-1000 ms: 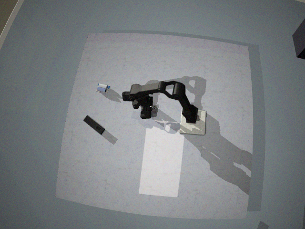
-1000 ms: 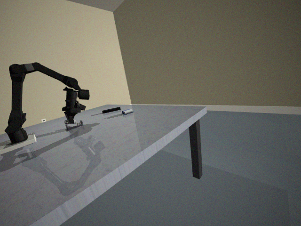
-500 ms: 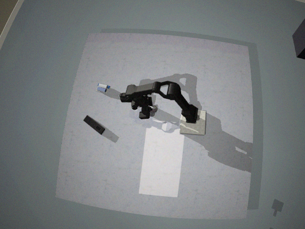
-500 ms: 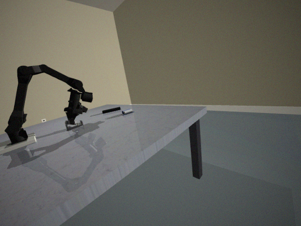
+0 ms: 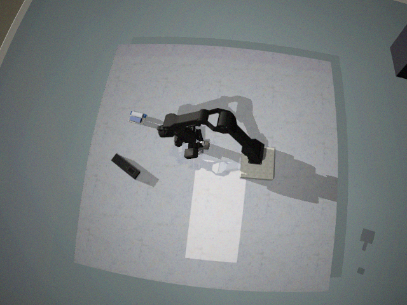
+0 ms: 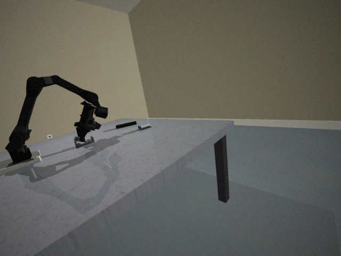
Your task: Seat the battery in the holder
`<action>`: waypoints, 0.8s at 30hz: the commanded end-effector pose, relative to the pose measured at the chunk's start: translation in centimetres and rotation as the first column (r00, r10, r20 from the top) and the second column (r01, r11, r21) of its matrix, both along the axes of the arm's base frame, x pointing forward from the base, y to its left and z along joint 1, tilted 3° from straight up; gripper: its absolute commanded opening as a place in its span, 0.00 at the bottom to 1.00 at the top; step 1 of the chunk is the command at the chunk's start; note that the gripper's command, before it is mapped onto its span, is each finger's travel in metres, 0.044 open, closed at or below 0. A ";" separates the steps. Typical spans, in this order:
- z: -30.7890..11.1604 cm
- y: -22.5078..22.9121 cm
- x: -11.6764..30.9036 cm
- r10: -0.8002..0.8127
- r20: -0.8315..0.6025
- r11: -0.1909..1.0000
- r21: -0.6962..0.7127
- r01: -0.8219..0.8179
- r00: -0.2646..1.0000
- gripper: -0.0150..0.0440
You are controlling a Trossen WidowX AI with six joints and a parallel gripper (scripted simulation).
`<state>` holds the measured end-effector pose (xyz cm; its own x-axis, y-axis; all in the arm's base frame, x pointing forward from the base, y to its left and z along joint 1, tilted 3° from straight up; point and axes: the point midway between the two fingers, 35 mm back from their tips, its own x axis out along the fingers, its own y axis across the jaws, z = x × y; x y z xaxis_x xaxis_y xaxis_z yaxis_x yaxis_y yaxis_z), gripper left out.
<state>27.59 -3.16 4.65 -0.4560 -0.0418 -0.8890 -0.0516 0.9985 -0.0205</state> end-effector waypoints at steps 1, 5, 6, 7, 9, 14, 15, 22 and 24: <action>-0.2 -0.1 0.3 -0.004 -0.001 1.000 -0.003 0.004 1.000 0.39; -0.3 -0.1 0.6 -0.004 0.001 1.000 -0.001 0.004 1.000 0.39; -0.4 -0.1 0.7 -0.004 0.005 1.000 0.000 0.004 1.000 0.39; -0.4 -0.1 0.9 -0.005 0.009 1.000 0.001 0.005 1.000 0.39; -0.4 0.0 1.0 -0.005 0.012 1.000 0.001 0.005 1.000 0.39; -0.4 0.0 1.4 -0.005 0.020 1.000 0.002 0.005 1.000 0.39; -0.4 0.0 1.4 -0.005 0.019 1.000 0.002 0.005 1.000 0.39; -0.4 0.0 1.8 -0.005 0.018 1.000 0.003 0.005 1.000 0.39; -0.4 0.0 1.9 -0.005 0.018 1.000 0.003 0.005 1.000 0.39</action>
<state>28.80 -3.20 4.31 -0.4602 -0.0407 -0.8869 -0.0516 0.9985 -0.0190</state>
